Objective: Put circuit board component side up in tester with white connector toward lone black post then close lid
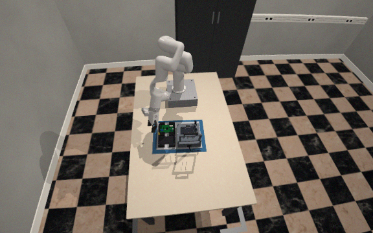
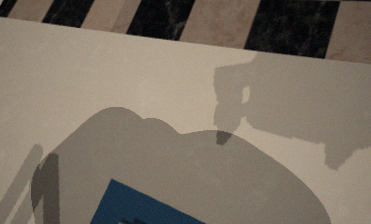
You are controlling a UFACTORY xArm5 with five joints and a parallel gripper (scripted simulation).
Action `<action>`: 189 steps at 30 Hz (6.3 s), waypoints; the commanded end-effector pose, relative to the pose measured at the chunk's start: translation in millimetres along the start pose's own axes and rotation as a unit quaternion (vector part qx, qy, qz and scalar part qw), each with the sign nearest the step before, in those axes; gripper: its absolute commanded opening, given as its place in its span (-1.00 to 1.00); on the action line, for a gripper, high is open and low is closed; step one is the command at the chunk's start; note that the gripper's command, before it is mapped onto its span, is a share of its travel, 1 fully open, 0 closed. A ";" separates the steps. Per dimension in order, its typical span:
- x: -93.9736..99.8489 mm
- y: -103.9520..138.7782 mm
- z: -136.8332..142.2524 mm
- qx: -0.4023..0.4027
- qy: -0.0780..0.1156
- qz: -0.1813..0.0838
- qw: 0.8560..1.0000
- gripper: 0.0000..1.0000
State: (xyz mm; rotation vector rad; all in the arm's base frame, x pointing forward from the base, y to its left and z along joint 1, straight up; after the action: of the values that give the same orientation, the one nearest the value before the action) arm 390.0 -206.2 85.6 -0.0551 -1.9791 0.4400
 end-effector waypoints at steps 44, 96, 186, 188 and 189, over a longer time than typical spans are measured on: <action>31.9 -5.2 -41.1 0.346 0.022 -0.062 0.936 1.00; 187.3 12.1 -96.8 0.922 -0.094 -0.211 0.310 1.00; -0.5 25.6 -21.5 0.950 -0.132 -0.220 0.177 1.00; -6.0 25.8 -19.6 0.950 -0.132 -0.220 0.177 1.00; -11.0 25.9 -17.9 0.950 -0.132 -0.220 0.177 1.00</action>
State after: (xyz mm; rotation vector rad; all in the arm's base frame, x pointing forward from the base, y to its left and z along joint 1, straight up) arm 399.7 -173.7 87.0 2.1583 -0.1429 2.1500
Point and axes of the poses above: the point where the finger pads meet when closed, its own x axis back along the fingers, its own z axis across the jaws, y = z × x, the point moved 8 cm from there along x, back along the fingers, and after that the axes turned 7 degrees about -x, right-handed, at the moved point
